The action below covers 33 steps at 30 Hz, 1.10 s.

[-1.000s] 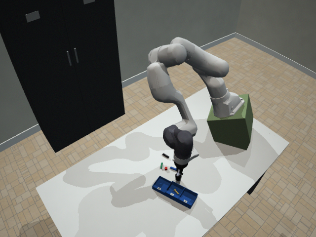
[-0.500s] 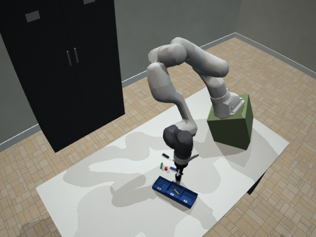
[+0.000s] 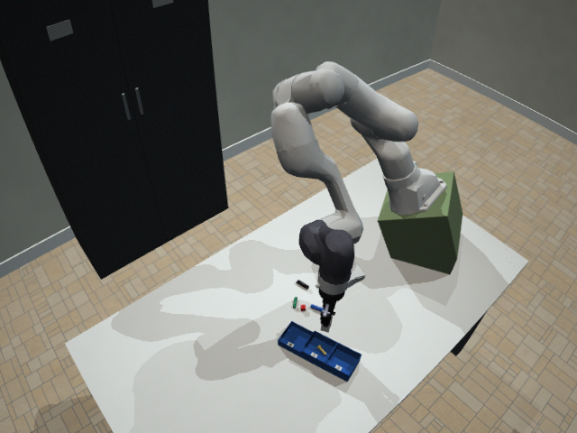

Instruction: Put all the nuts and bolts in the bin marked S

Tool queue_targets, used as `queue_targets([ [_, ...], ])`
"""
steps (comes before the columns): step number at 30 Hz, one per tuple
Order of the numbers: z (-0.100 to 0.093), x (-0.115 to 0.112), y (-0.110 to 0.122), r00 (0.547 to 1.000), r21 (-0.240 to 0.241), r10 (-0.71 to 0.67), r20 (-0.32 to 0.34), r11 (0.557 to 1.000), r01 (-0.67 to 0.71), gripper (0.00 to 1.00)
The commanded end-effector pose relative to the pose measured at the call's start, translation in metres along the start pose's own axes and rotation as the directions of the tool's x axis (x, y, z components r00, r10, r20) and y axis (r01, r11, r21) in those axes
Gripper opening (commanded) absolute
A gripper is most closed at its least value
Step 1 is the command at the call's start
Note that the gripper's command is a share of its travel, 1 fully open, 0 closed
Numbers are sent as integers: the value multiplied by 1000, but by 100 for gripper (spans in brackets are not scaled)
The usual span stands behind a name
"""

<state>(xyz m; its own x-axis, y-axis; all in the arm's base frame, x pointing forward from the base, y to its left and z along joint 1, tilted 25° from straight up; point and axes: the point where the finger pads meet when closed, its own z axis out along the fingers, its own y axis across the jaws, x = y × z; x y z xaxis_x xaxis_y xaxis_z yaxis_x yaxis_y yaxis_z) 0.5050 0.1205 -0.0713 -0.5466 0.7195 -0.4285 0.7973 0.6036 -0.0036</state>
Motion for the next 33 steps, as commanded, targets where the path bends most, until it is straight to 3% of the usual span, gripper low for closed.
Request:
queue_targets([
  [1,-11,0,-3,1000,10,-11,-1,1000,11,7],
  [8,-28,0,-3,1000,10,-11,-1,1000,11,7],
  [33,-28,0,-3,1000,10,-11,-1,1000,11,7],
])
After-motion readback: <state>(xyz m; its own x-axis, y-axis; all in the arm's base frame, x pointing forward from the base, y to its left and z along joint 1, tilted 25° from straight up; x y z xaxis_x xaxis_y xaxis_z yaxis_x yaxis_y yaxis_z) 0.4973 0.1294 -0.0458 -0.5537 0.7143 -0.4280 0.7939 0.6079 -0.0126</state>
